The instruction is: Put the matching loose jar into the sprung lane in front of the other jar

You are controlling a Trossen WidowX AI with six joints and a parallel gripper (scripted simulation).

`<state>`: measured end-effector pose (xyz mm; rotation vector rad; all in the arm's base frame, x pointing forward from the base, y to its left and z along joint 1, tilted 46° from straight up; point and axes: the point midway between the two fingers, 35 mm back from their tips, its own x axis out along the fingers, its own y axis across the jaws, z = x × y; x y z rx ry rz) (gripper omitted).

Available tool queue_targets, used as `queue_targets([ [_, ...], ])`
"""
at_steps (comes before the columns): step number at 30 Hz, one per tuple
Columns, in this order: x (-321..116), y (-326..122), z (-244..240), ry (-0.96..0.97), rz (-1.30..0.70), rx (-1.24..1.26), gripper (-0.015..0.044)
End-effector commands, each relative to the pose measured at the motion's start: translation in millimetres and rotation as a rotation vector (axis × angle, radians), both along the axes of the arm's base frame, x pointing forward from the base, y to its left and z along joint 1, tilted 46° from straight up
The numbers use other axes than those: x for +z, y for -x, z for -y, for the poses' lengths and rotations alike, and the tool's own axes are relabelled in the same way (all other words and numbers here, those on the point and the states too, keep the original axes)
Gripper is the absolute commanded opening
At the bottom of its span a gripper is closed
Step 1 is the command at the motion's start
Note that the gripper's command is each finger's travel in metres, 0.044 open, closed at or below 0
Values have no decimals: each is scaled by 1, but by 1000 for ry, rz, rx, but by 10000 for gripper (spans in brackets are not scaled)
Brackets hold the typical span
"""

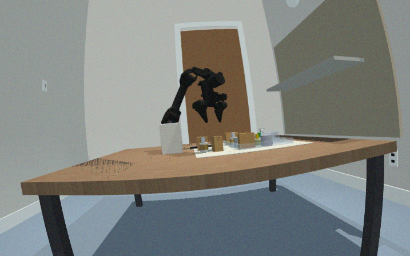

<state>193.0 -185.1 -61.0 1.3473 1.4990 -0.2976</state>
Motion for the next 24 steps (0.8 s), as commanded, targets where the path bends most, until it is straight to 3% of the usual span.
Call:
queue_targets([
  [1,13,42,-41,-134,29,123,440],
  [24,-20,39,-78,-135,30,123,440],
])
